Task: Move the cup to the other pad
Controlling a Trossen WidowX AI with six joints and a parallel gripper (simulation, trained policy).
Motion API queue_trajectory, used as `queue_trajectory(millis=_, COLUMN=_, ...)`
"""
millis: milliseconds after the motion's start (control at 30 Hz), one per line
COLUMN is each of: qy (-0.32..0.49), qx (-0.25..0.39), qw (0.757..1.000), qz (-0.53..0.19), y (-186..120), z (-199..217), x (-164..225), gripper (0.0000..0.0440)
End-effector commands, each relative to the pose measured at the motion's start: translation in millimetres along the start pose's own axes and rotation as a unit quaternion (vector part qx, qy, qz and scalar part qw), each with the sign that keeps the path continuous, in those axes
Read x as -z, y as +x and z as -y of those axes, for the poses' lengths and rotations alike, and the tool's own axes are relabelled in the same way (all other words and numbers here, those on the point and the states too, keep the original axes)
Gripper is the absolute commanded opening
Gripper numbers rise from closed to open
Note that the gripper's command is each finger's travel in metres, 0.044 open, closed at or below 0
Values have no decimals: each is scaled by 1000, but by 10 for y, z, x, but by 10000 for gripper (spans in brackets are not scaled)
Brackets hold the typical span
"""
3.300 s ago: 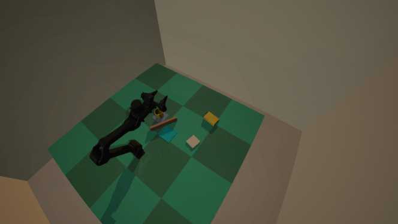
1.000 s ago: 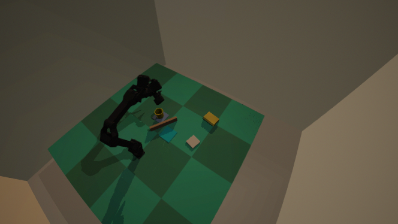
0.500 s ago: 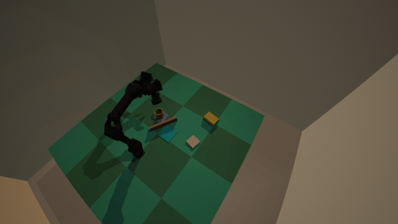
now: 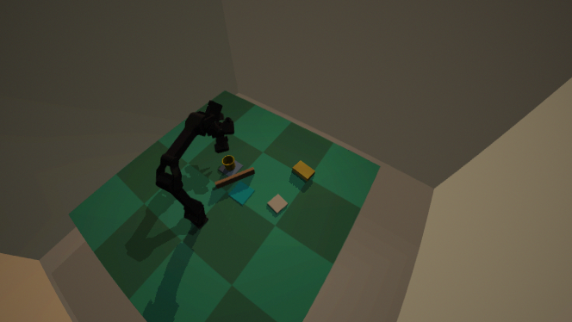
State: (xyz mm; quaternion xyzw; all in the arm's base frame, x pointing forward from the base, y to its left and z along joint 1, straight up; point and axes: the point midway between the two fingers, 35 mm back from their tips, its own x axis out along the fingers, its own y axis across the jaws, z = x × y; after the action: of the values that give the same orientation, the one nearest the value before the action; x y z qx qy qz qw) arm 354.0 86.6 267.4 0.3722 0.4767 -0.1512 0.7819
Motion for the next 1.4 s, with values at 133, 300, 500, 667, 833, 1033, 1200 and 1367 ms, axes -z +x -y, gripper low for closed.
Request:
queue_trajectory(millis=133, qy=20, qx=59, qw=998, qz=-28, y=157, z=125, x=72, gripper=143)
queue_trajectory(millis=300, qy=26, qx=98, qw=994, qz=-46, y=262, z=226, x=129, gripper=148)
queue_trajectory(millis=500, qy=31, qx=146, qw=987, qz=-66, y=383, z=357, x=201, gripper=152)
queue_trajectory(millis=667, qy=34, qx=185, qw=979, qz=-81, y=479, z=470, x=261, gripper=154)
queue_trajectory(millis=833, qy=39, qx=221, qw=970, qz=-93, y=579, z=584, x=317, gripper=157)
queue_trajectory(millis=1033, qy=47, qx=253, qw=961, qz=-99, y=707, z=707, x=380, gripper=164)
queue_trajectory(millis=1200, qy=53, qx=274, qw=955, qz=-102, y=825, z=803, x=432, gripper=172)
queue_trajectory(millis=1367, qy=58, qx=291, qw=949, qz=-104, y=951, z=894, x=484, gripper=178)
